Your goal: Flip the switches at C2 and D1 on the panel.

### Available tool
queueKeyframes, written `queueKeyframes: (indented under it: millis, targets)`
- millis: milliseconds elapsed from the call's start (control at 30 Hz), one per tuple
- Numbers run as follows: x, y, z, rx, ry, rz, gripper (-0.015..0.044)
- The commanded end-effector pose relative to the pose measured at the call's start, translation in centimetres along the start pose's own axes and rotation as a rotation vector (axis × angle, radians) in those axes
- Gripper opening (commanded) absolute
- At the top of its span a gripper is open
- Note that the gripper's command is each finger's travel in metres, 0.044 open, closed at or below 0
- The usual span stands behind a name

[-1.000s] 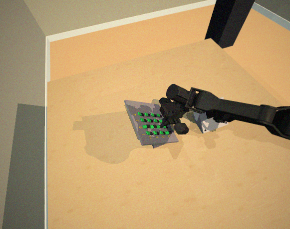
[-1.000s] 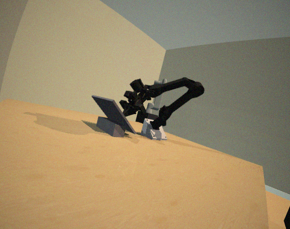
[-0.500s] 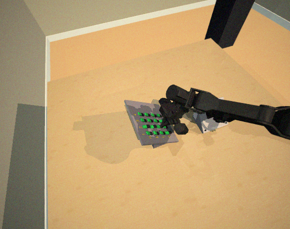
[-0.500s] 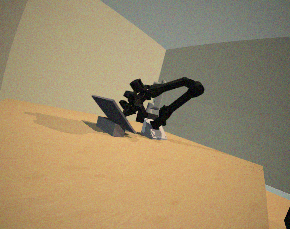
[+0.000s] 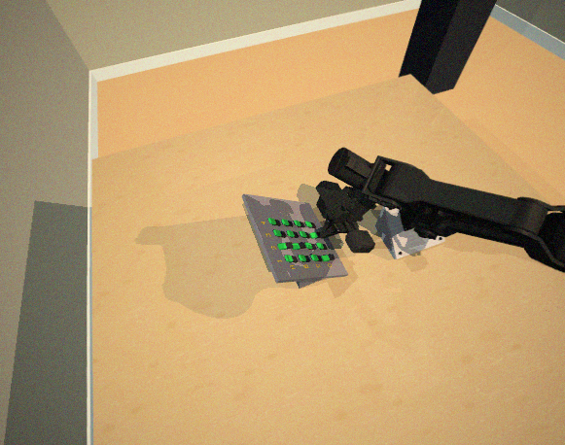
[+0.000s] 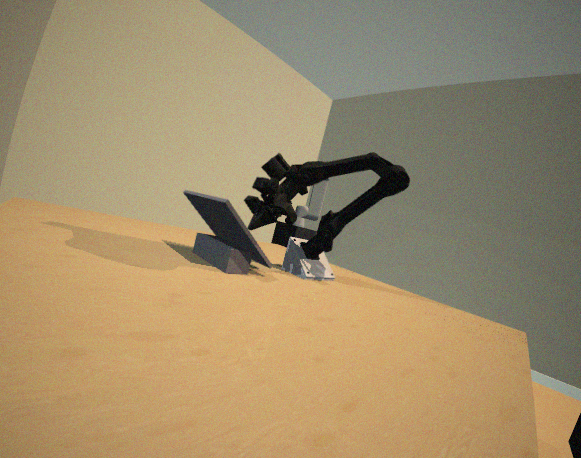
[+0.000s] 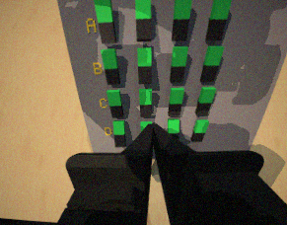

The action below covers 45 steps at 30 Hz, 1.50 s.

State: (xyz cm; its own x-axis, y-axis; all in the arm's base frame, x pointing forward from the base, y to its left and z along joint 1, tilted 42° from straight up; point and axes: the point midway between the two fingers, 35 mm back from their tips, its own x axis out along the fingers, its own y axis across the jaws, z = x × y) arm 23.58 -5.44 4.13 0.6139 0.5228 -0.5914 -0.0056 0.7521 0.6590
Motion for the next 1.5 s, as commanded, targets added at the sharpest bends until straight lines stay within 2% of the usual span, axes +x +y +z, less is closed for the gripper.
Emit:
queueKeyframes:
  millis: [0,233,433,600,800,1467]
  targets:
    - [-3.6,0.4,0.5,-0.012,-0.008,0.008,0.0000]
    - [-3.8,0.5,0.4,-0.012,-0.008,0.009,0.0000]
    - [-3.8,3.6,-3.1,-0.010,-0.007,0.010,0.0000]
    - [-3.6,3.8,-3.6,-0.009,-0.007,0.009,0.0000]
    - [-0.3,3.9,-3.6,-0.010,-0.033,0.010,0.0000]
    - [1.8,4.0,-3.6,-0.010,-0.035,0.012,0.0000]
